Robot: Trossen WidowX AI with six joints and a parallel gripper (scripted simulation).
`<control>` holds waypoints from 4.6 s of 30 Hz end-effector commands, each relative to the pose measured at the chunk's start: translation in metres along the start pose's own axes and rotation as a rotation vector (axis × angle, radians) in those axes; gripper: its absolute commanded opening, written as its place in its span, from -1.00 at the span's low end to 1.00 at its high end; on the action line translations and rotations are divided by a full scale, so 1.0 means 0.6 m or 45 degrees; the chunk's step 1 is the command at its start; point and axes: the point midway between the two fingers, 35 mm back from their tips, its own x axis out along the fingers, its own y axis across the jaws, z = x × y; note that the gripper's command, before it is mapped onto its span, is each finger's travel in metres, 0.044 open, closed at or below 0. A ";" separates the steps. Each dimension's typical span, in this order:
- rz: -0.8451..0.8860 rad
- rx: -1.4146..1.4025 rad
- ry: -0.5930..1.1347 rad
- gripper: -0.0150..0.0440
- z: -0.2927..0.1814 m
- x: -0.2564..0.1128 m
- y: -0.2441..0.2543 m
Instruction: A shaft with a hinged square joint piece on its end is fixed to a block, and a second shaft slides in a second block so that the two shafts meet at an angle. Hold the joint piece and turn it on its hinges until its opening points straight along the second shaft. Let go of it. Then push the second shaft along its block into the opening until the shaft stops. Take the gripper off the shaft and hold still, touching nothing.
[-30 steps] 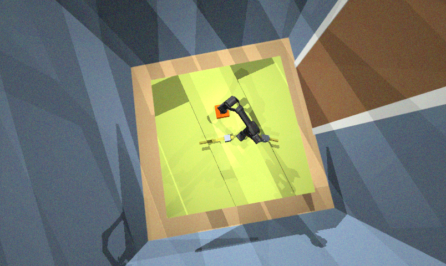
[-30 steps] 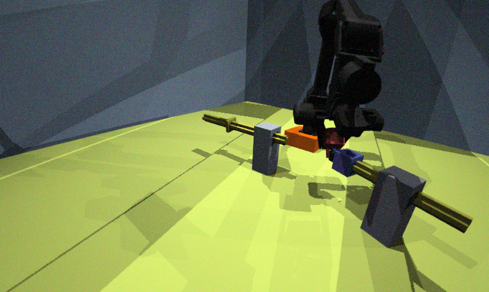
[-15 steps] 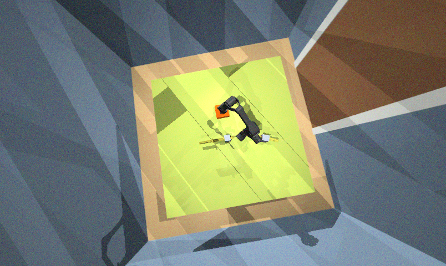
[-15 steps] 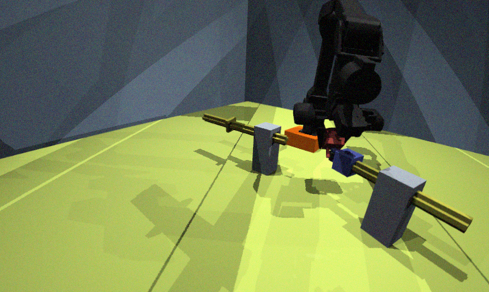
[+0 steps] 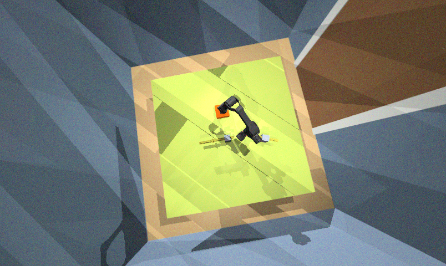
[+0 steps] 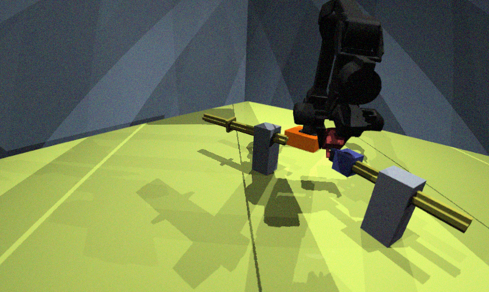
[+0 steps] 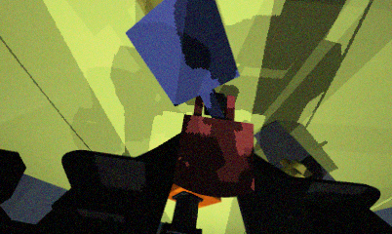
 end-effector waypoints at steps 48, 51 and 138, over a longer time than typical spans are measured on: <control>-0.015 -0.598 -0.479 -0.49 -0.003 0.026 -0.033; -0.004 -0.658 -0.523 -0.49 -0.002 0.028 -0.037; 0.011 -0.736 -0.571 -0.49 0.000 0.031 -0.041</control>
